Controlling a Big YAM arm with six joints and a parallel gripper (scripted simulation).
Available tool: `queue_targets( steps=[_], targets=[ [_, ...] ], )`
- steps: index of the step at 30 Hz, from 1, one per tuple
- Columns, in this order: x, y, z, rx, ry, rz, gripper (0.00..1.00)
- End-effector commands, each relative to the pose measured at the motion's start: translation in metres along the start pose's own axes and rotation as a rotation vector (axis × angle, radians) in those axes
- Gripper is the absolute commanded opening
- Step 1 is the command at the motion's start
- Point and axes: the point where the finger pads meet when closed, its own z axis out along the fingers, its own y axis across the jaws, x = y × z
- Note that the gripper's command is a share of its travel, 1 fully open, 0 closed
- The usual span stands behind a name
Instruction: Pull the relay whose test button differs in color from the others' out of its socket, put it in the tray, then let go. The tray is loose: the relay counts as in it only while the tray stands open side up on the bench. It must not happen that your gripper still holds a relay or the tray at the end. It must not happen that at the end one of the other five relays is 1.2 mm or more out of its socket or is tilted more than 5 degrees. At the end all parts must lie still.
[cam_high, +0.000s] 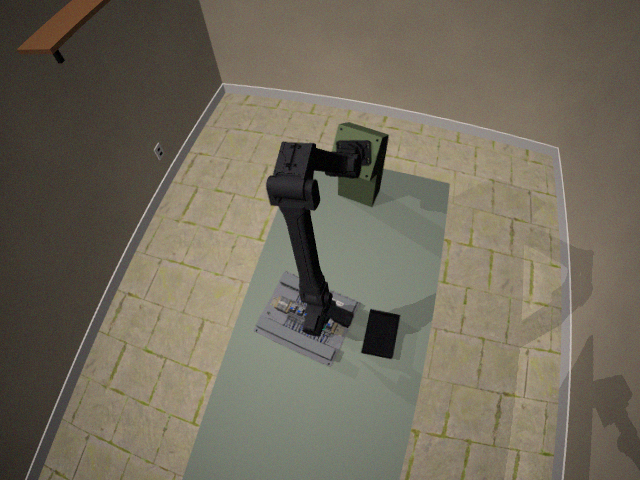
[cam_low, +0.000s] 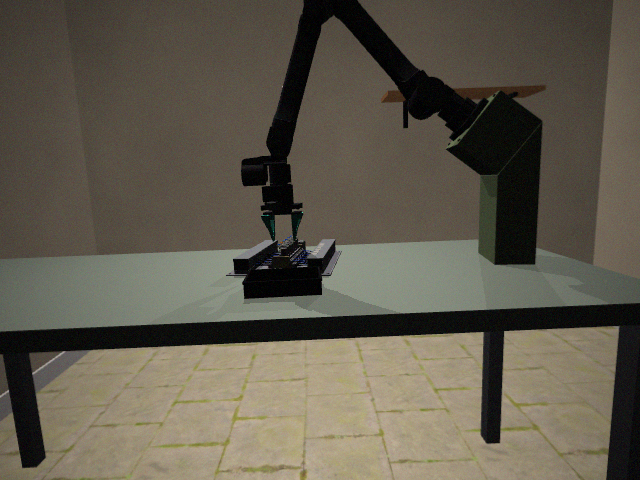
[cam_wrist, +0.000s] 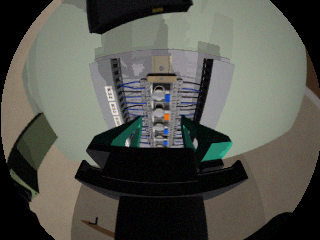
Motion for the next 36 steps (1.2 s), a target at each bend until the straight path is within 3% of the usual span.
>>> queue_targets(
  steps=[1, 21, 30, 36],
  targets=[
    [-0.009, -0.008, -0.006, 0.027, -0.017, 0.001, 0.59],
    [-0.009, -0.007, 0.003, 0.02, -0.014, 0.0, 0.59],
    [-0.006, -0.016, 0.005, 0.038, -0.012, 0.003, 0.59],
    [-0.002, -0.015, 0.017, 0.032, -0.006, 0.002, 0.59]
  ],
)
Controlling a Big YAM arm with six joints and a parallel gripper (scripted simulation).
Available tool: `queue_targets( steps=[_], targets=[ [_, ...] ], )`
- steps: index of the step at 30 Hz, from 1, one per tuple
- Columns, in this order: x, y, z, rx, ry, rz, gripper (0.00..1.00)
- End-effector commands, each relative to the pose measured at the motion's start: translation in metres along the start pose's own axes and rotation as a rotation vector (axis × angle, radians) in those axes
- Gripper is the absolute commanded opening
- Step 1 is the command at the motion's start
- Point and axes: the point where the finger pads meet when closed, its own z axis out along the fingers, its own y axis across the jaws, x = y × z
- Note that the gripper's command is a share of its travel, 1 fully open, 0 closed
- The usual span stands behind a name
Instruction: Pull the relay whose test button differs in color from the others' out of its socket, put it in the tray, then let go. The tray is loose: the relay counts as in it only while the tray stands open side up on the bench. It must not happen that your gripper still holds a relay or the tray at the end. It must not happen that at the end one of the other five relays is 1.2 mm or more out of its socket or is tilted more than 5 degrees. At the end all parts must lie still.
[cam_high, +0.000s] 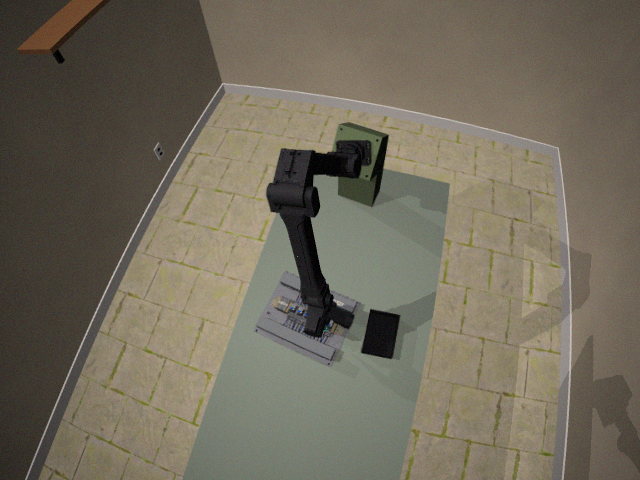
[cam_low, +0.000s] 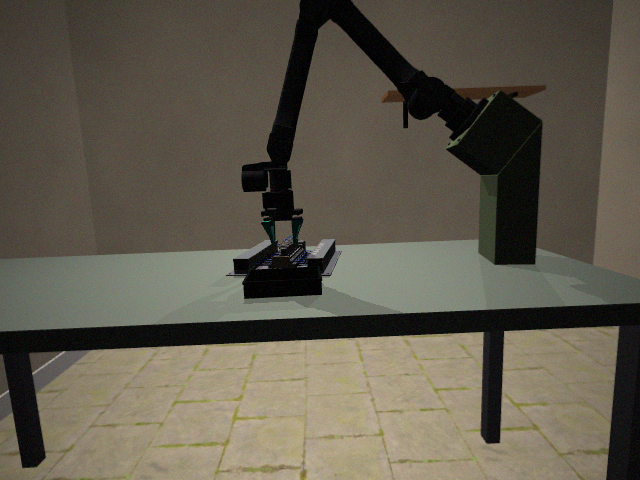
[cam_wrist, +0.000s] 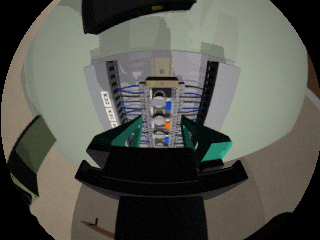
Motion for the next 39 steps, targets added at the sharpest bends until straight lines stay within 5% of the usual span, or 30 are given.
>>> queue_targets(
  steps=[1, 21, 39],
  targets=[
    [0.002, -0.015, 0.003, 0.03, -0.003, 0.001, 0.59],
    [0.002, -0.011, 0.017, 0.024, -0.002, 0.0, 0.59],
    [0.004, -0.017, 0.005, 0.043, -0.004, 0.004, 0.59]
  ],
)
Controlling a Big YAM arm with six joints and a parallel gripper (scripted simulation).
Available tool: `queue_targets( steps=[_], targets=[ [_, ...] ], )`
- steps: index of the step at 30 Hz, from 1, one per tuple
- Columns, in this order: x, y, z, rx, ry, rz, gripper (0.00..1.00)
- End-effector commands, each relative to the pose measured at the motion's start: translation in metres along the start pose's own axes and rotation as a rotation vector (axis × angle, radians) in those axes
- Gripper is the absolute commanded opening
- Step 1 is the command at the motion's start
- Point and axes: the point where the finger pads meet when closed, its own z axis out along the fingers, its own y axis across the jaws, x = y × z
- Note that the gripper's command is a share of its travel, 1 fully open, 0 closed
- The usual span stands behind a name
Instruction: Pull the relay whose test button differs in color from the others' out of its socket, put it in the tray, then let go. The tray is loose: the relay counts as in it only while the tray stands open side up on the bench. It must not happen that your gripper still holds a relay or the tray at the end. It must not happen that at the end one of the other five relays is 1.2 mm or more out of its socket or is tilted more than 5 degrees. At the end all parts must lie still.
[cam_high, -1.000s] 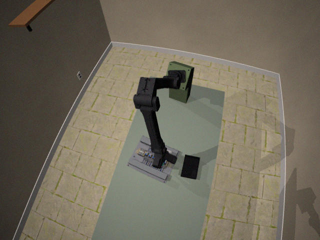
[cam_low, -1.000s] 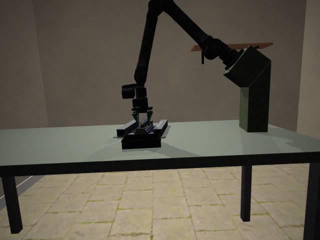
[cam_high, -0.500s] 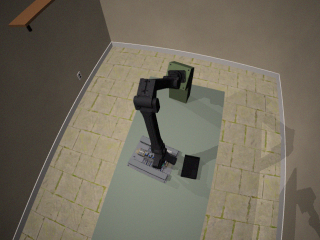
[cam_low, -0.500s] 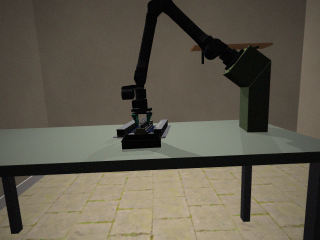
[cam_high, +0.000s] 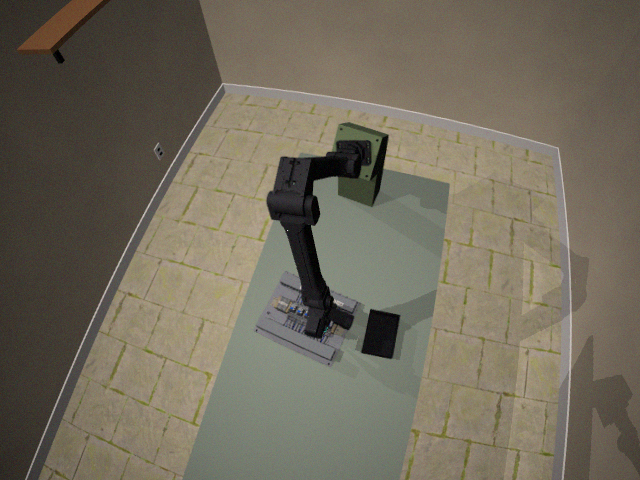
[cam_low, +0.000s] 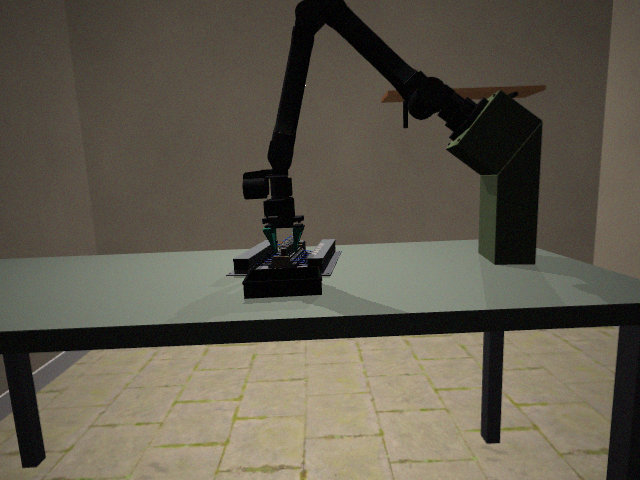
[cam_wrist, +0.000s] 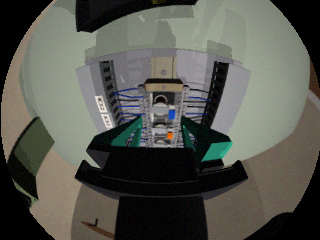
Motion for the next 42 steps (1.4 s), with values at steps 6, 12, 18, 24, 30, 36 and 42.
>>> queue_targets(
  steps=[6, 12, 18, 24, 30, 36, 42],
  targets=[
    [0.0031, -0.0191, -0.0145, 0.048, -0.006, 0.005, 0.59],
    [0.0031, -0.018, -0.0134, 0.045, -0.006, 0.005, 0.59],
    [0.0031, -0.0174, -0.0128, 0.044, -0.006, 0.004, 0.59],
    [0.0031, -0.0172, -0.0127, 0.043, -0.006, 0.004, 0.59],
    [0.0057, -0.0193, -0.0141, 0.044, -0.004, 0.004, 0.59],
    [0.0064, -0.0211, -0.0155, 0.044, -0.004, 0.004, 0.59],
    [0.0041, -0.0205, -0.0153, 0.041, -0.007, 0.003, 0.59]
  ],
)
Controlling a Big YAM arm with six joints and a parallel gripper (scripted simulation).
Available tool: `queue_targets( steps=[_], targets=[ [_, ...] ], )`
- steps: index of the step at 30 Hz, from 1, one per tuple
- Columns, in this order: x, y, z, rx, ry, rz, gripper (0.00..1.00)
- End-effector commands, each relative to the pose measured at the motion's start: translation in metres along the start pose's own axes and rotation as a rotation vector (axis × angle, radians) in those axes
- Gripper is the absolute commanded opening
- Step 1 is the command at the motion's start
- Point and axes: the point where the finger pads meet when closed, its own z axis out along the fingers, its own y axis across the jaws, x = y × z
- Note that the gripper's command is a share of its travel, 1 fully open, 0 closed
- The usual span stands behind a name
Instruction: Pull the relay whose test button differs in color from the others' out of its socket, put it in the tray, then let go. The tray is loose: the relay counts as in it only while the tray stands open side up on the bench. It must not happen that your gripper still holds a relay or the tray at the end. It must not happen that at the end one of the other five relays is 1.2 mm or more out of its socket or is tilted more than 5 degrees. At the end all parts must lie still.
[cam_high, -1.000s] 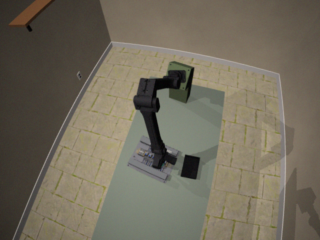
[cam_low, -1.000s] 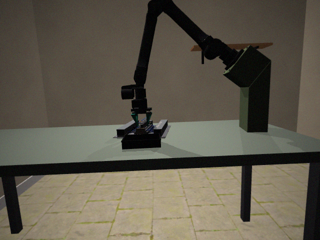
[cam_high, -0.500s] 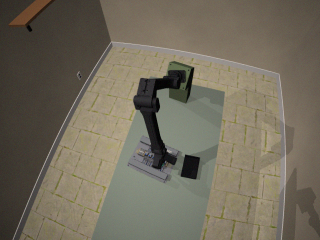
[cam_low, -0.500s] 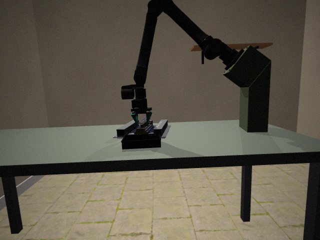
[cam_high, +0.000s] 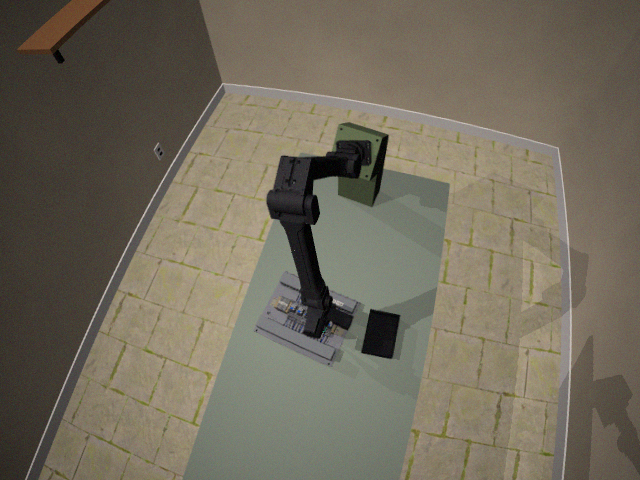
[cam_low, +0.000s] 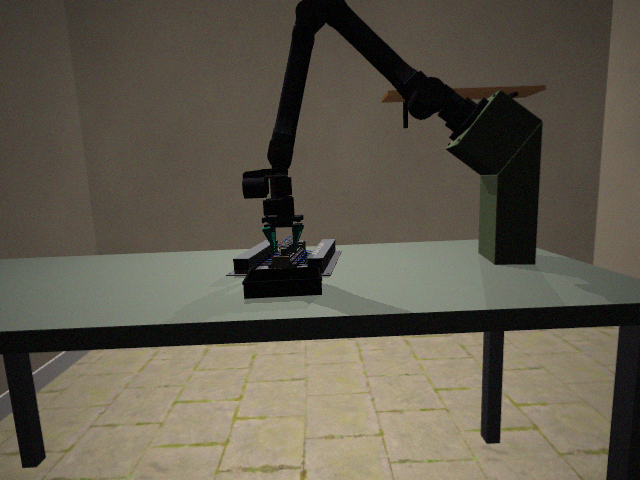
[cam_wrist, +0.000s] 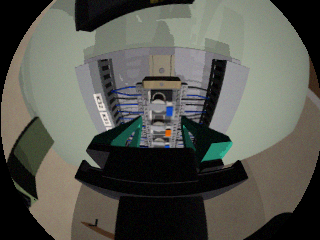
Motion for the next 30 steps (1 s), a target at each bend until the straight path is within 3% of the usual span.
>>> queue_targets(
  steps=[1, 27, 28, 30],
  targets=[
    [0.0009, -0.0178, -0.0133, 0.036, -0.007, 0.001, 0.59],
    [-0.0014, -0.0159, -0.0117, 0.03, -0.009, -0.001, 0.59],
    [-0.0014, -0.0159, -0.0117, 0.03, -0.009, -0.001, 0.0],
    [-0.0014, -0.0158, -0.0117, 0.03, -0.009, -0.001, 0.0]
  ],
)
